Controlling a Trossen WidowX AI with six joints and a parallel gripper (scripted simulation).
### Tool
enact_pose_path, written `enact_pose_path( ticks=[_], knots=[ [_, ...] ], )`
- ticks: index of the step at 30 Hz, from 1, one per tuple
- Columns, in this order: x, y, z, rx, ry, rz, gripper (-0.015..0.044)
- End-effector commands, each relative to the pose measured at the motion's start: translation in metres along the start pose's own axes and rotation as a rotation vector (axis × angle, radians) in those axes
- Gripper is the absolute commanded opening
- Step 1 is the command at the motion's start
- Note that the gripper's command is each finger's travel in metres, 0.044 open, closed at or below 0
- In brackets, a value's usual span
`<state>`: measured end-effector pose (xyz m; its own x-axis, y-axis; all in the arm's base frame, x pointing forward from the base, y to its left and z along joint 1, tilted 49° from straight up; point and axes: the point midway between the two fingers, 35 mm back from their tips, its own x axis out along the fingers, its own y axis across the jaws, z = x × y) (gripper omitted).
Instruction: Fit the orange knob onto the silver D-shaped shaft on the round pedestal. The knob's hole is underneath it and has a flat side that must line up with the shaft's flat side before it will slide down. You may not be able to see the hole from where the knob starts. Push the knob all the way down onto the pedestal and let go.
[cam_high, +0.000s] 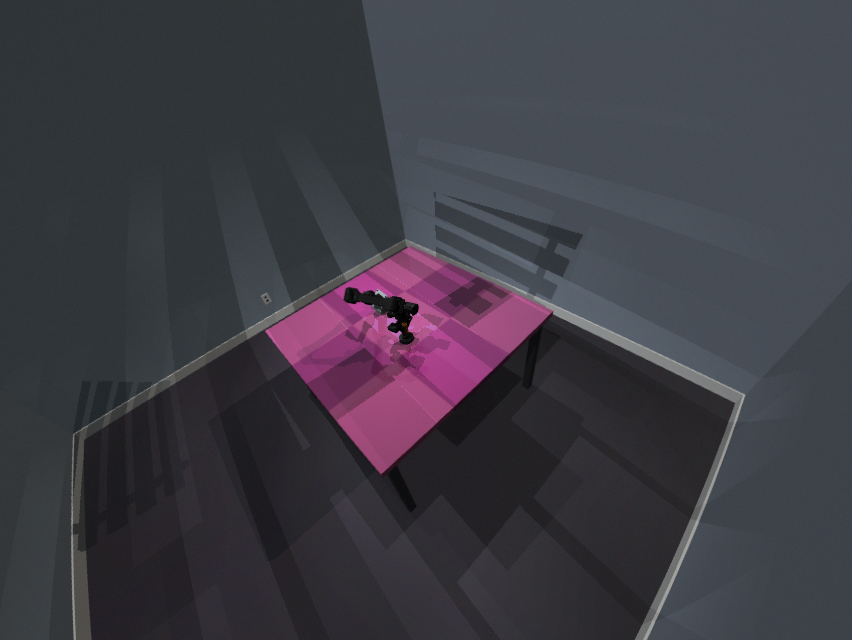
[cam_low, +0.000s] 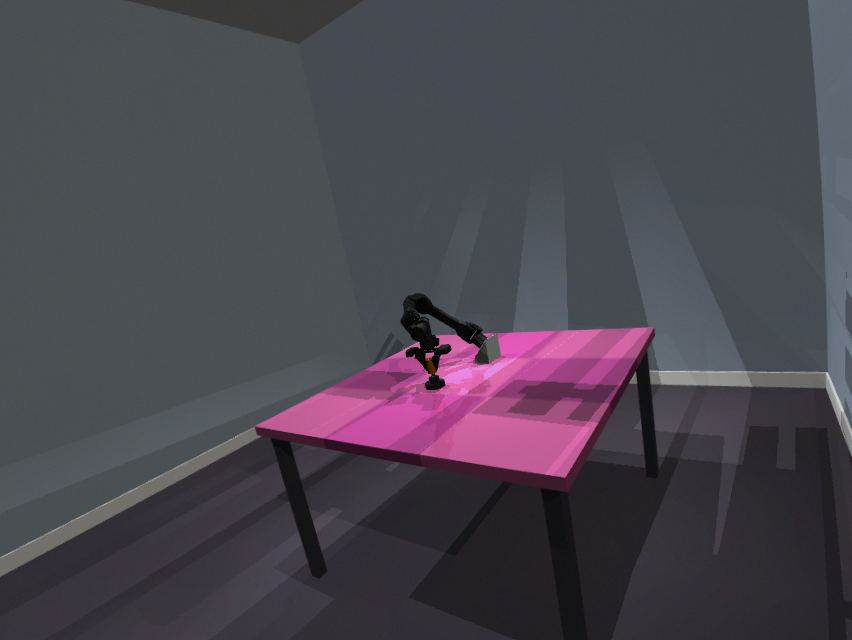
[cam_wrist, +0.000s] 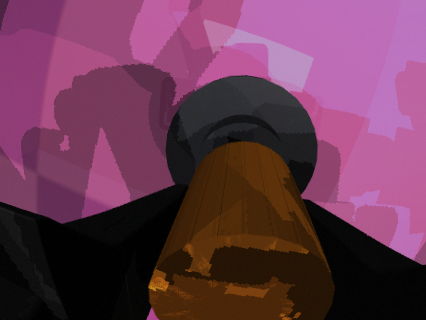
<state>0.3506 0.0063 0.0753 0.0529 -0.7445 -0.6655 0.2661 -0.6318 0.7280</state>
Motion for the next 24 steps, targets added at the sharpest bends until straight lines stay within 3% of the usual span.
enact_pose_path(
  ticks=[1, 24],
  knots=[
    [0.0009, 0.0, 0.0013, -0.009, 0.001, 0.001, 0.0],
    [0.0005, 0.0006, 0.0002, -0.009, 0.001, 0.001, 0.0]
  ],
)
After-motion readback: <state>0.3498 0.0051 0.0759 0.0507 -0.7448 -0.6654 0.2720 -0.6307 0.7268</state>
